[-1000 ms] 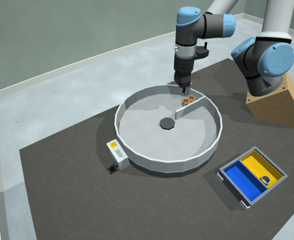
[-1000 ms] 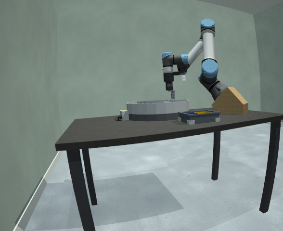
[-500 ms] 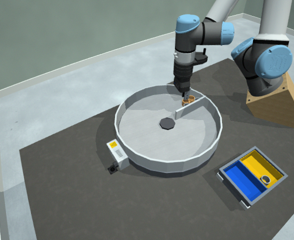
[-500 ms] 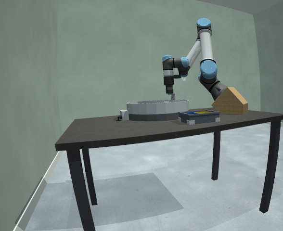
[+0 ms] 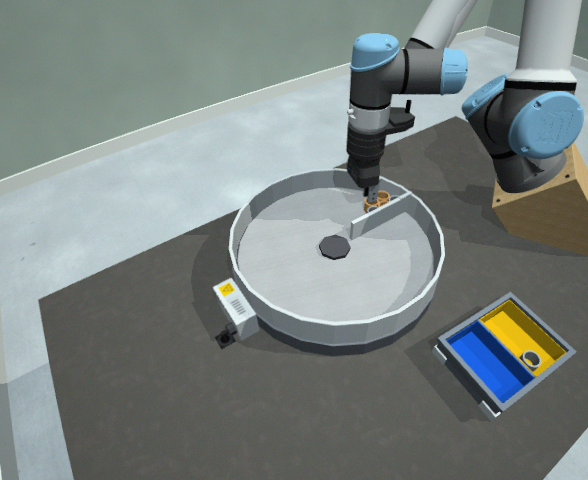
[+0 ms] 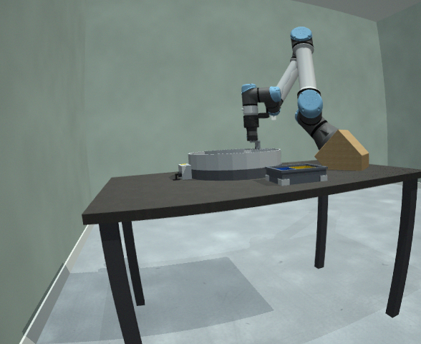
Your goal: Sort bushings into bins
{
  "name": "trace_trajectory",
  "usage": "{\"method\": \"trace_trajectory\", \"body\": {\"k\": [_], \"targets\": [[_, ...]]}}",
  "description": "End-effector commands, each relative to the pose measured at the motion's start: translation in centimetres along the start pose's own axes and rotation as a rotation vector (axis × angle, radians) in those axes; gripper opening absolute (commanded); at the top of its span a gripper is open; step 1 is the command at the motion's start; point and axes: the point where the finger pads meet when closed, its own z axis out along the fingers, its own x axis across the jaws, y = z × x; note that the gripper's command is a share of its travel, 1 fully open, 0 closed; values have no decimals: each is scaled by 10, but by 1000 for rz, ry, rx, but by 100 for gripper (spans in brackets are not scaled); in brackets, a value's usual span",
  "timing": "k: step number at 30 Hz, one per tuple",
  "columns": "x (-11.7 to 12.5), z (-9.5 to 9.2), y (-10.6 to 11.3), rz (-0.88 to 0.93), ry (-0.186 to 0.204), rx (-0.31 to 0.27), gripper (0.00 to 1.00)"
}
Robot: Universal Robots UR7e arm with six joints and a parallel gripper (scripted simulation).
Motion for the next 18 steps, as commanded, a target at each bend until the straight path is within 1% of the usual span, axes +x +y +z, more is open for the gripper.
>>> {"method": "trace_trajectory", "body": {"k": [1,10,15,18], "targets": [[0,3,0,0,0,-1,40],[0,8,0,0,0,-1,40],[0,15,0,0,0,-1,40],[0,15,0,0,0,-1,40]]}}
